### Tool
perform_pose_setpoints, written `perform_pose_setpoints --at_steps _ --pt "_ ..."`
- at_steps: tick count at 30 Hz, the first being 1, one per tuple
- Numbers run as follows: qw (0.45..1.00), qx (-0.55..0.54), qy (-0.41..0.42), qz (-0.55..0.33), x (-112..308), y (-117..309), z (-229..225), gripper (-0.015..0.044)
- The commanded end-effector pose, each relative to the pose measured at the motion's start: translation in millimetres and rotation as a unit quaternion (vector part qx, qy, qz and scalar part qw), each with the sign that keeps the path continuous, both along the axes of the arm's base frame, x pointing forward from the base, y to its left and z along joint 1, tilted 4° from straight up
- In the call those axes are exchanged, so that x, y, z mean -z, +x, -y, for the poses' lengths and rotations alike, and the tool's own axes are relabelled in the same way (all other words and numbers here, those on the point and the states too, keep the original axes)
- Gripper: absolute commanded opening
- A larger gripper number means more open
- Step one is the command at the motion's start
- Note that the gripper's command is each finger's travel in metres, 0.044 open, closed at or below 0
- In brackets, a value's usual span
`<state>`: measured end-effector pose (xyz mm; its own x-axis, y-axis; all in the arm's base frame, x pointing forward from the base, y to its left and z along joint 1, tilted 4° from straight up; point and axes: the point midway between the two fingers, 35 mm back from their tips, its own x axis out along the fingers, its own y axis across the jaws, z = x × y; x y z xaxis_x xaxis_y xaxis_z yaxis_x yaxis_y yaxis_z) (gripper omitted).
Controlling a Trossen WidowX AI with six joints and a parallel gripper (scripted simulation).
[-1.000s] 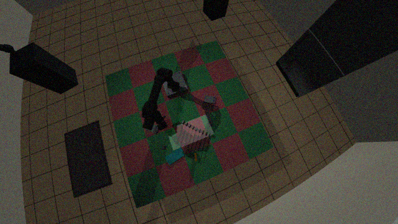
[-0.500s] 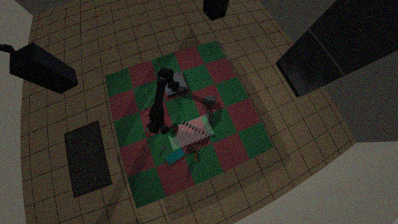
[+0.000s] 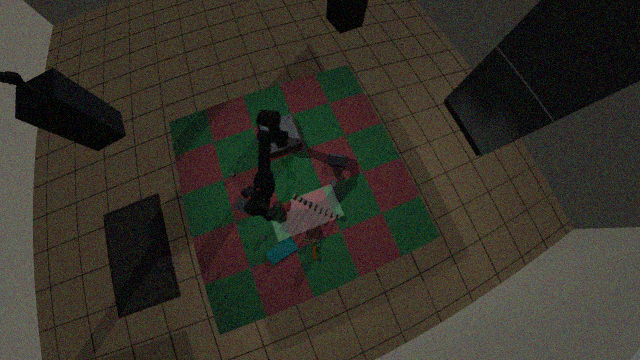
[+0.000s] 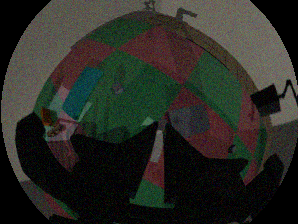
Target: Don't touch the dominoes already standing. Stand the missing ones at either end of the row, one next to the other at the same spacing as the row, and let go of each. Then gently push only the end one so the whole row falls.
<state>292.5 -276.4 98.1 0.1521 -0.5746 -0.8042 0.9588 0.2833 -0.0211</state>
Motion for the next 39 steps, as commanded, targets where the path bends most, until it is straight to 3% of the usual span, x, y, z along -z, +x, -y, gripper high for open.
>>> perform_pose_setpoints --at_steps 1,21,39 --pt "0.999 -0.008 -0.034 -0.003 5.3 3.9 -0.3 0.0028" --pt "0.974 -0.01 -0.226 0.024 5.1 16.7 -12.5 0.0028" --pt "0.933 0.037 -0.353 0.063 -6.2 -5.3 -44.0 0.0028"
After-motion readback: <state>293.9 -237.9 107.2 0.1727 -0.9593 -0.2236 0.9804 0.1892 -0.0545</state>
